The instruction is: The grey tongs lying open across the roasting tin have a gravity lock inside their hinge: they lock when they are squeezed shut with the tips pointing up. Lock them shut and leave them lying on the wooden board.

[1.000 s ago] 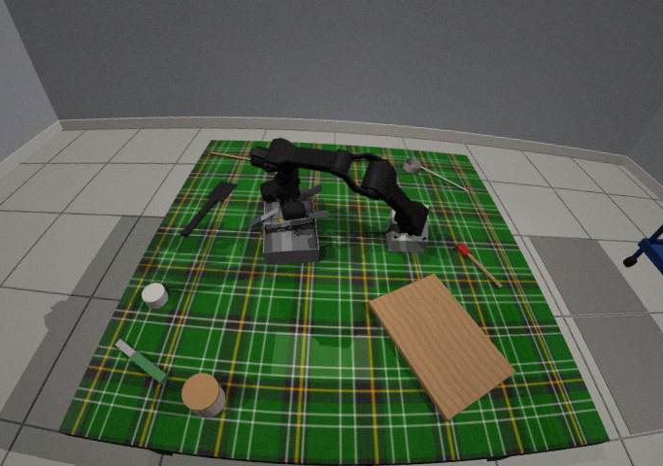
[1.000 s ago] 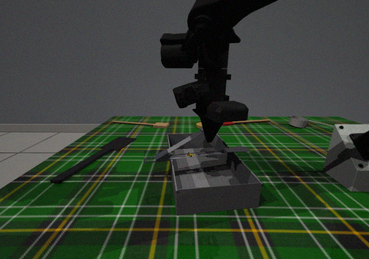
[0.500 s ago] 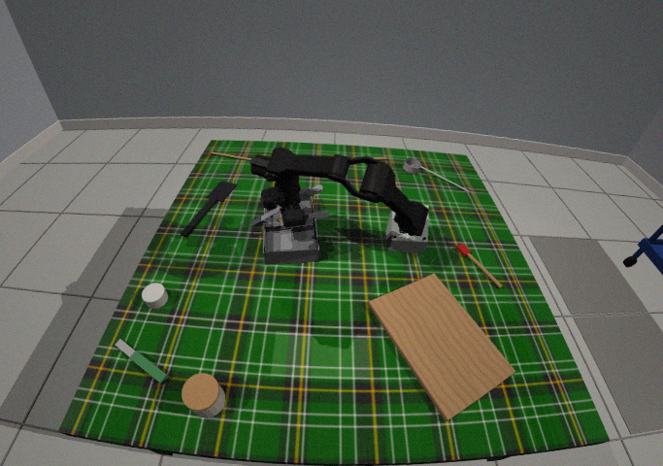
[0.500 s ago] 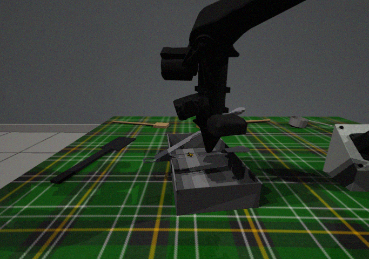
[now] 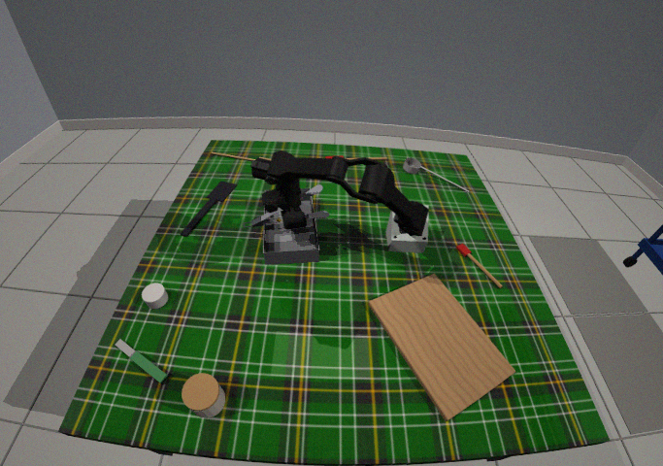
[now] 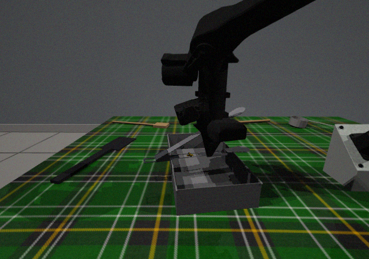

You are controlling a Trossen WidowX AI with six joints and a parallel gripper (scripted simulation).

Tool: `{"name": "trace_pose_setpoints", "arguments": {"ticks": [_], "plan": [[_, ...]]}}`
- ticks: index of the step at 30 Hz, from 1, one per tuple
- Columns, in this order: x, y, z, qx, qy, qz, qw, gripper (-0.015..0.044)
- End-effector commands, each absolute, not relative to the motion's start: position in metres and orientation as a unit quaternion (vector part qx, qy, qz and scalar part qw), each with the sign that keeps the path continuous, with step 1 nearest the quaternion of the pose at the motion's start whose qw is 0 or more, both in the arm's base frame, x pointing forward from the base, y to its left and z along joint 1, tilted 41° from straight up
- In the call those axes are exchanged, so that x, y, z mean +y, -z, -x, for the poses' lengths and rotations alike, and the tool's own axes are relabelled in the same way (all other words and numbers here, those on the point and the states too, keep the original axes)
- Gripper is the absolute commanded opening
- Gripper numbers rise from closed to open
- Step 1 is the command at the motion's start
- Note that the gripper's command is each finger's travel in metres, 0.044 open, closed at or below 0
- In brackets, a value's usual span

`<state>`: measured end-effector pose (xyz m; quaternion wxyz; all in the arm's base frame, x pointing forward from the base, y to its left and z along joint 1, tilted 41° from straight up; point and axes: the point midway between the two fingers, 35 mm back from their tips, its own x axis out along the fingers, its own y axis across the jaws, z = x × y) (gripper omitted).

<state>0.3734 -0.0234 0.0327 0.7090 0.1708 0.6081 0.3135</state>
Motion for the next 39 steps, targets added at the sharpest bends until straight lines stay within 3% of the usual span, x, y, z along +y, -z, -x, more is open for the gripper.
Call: {"name": "trace_pose_setpoints", "arguments": {"ticks": [1,39], "plan": [[-0.028,-0.029,-0.376,0.607,-0.313,-0.173,0.710,-0.0150],[-0.075,0.008,-0.390,0.607,-0.312,-0.172,0.710,-0.0150]]}}
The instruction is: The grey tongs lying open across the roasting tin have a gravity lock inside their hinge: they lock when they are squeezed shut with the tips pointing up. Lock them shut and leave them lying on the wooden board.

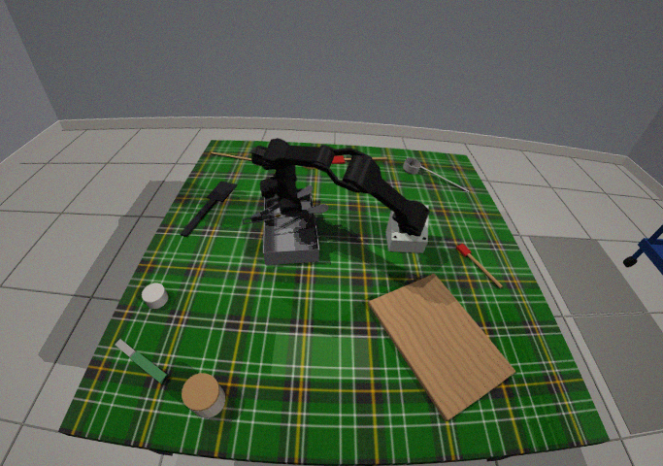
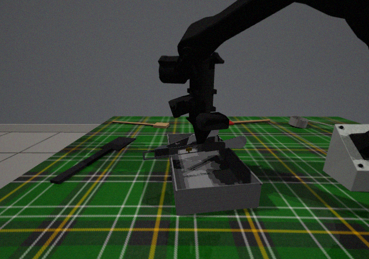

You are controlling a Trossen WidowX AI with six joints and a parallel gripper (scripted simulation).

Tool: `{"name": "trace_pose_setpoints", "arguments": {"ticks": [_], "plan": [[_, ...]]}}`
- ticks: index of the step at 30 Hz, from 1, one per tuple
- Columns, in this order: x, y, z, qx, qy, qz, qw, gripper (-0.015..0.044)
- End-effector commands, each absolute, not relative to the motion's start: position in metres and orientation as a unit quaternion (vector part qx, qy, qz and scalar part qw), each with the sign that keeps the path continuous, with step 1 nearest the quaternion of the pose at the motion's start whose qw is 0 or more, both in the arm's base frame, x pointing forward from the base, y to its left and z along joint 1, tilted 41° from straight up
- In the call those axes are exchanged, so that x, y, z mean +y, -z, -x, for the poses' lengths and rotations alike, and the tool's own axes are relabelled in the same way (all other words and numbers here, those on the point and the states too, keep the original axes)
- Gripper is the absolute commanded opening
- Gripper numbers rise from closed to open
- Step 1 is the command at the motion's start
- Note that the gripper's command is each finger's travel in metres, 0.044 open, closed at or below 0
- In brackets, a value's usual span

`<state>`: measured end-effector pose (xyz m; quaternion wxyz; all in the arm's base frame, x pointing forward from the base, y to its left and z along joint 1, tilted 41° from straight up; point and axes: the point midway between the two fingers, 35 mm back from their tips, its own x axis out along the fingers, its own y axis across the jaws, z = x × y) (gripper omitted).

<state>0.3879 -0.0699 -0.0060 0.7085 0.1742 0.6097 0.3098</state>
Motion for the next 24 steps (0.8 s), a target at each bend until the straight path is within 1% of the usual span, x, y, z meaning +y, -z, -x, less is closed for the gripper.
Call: {"name": "trace_pose_setpoints", "arguments": {"ticks": [1,10,24], "plan": [[-0.0758,0.0096,-0.3907,0.607,-0.312,-0.172,0.710,-0.0150],[-0.0849,0.0178,-0.3922,0.607,-0.312,-0.172,0.710,-0.0150],[-0.0802,0.0187,-0.3894,0.610,-0.313,-0.177,0.706,-0.0150]]}}
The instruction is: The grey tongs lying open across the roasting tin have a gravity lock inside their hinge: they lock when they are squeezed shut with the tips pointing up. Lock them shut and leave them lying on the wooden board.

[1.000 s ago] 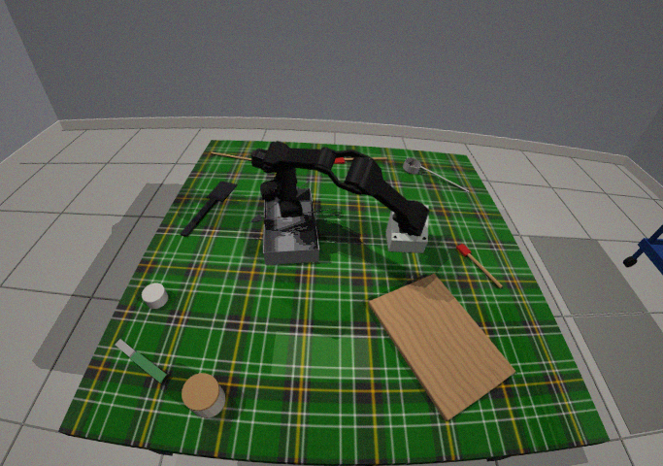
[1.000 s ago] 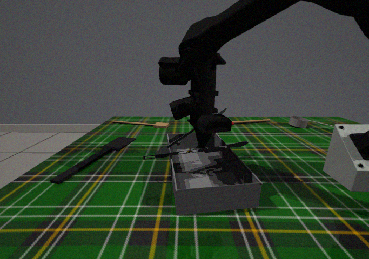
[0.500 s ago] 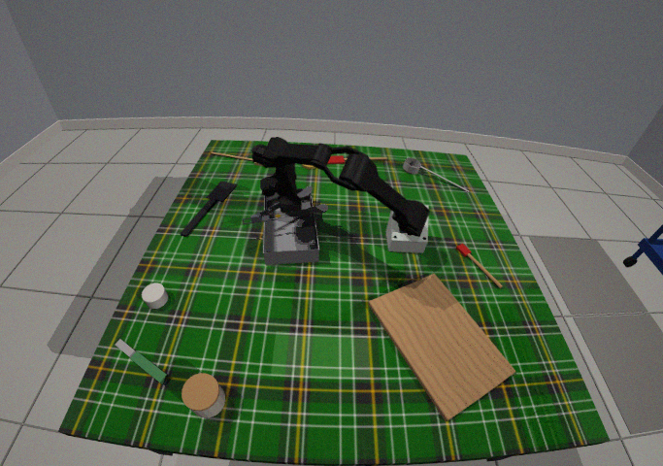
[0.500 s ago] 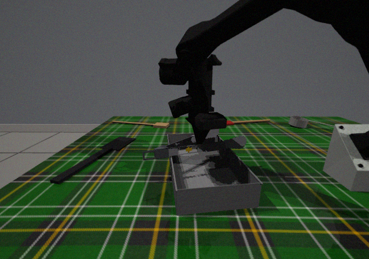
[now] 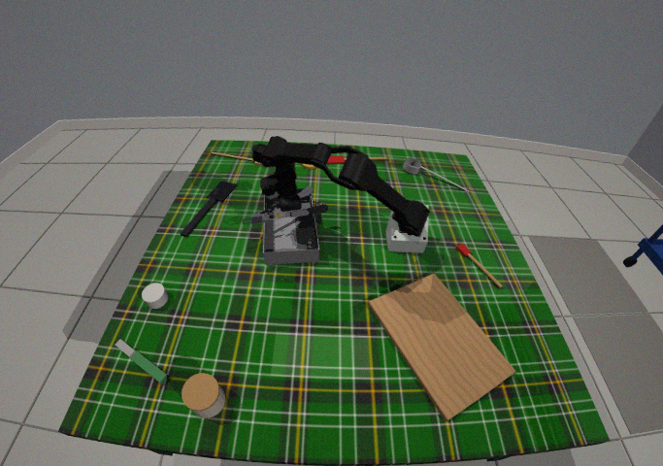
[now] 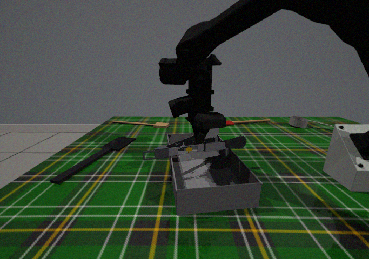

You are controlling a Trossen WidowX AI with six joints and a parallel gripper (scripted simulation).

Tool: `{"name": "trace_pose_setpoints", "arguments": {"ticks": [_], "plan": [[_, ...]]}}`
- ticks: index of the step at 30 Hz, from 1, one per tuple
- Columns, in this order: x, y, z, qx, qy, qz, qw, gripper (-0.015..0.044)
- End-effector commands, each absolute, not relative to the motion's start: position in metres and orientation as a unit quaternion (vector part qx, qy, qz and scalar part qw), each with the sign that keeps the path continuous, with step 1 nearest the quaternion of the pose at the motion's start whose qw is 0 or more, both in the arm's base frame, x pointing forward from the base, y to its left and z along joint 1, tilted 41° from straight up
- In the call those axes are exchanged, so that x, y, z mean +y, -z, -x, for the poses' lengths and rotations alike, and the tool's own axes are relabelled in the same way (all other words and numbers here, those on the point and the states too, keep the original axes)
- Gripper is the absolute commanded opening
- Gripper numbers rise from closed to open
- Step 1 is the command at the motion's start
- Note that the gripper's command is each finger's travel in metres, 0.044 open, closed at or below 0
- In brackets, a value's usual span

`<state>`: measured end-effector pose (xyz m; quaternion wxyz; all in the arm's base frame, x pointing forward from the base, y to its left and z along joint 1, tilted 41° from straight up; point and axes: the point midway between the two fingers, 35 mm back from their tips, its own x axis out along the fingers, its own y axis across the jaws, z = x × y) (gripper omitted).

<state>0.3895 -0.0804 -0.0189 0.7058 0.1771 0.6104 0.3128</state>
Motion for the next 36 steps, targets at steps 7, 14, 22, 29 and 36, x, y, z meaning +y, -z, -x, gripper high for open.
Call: {"name": "trace_pose_setpoints", "arguments": {"ticks": [7,14,22,29,36], "plan": [[-0.080,0.019,-0.389,0.610,-0.313,-0.177,0.706,-0.0150],[-0.089,0.011,-0.391,0.610,-0.312,-0.176,0.707,-0.0071],[-0.145,-0.051,-0.387,0.609,-0.311,-0.171,0.710,0.0139],[-0.140,-0.045,-0.387,0.609,-0.309,-0.176,0.709,0.0322],[-0.142,-0.047,-0.389,0.602,-0.314,-0.164,0.715,0.0440]]}}
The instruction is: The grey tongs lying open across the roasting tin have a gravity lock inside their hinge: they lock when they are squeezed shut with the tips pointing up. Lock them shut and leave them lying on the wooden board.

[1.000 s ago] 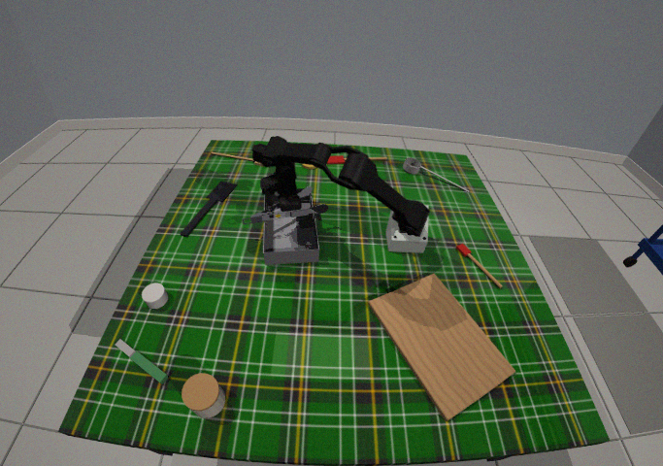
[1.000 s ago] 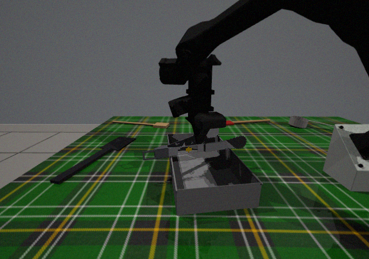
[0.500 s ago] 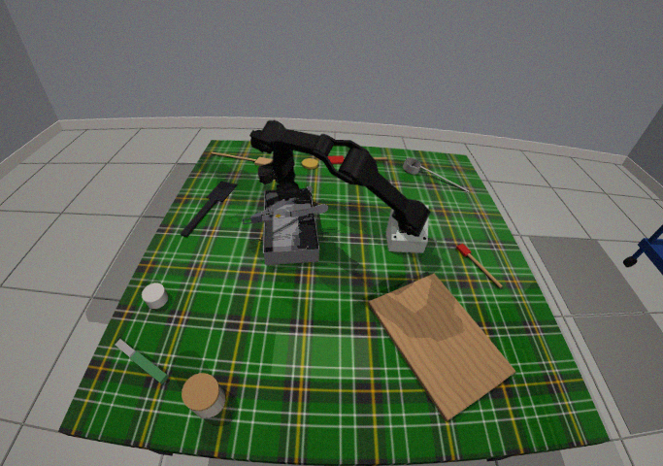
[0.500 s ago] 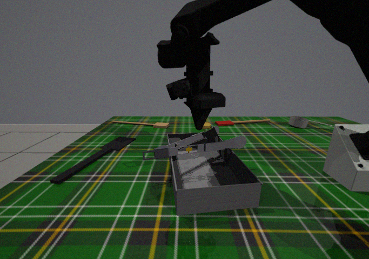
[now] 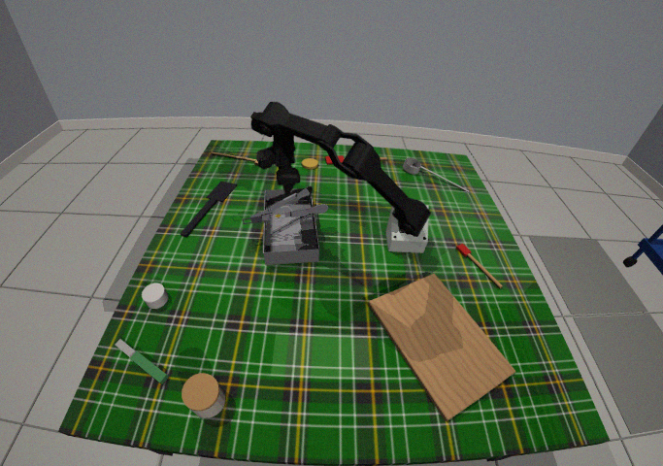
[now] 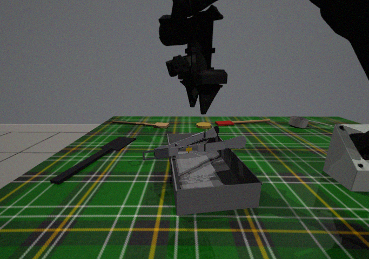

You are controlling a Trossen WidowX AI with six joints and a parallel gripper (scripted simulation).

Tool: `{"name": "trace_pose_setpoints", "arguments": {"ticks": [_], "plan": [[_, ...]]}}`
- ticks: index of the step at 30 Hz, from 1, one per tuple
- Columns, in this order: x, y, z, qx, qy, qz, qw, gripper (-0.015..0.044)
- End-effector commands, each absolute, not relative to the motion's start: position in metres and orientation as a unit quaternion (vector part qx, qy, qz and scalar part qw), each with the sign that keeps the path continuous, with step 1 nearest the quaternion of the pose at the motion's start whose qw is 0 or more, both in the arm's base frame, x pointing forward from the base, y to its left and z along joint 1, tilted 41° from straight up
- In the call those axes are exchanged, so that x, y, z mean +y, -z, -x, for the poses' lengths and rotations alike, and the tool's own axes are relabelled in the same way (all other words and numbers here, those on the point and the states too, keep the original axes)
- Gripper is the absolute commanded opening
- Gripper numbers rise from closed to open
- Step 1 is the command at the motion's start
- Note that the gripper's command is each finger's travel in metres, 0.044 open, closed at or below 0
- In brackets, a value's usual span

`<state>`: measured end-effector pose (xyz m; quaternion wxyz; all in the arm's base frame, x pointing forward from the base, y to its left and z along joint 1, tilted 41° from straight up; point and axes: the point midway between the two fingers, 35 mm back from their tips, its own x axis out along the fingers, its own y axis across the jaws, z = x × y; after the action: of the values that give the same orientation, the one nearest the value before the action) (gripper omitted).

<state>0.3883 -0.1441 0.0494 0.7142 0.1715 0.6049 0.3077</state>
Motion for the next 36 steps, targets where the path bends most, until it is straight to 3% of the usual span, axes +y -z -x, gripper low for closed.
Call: {"name": "trace_pose_setpoints", "arguments": {"ticks": [1,5,36], "plan": [[-0.139,-0.044,-0.391,0.598,-0.324,-0.153,0.717,0.0440],[-0.118,-0.025,-0.401,0.565,-0.384,-0.083,0.726,0.0440],[-0.098,0.001,-0.408,0.565,-0.383,-0.082,0.726,0.0440]]}}
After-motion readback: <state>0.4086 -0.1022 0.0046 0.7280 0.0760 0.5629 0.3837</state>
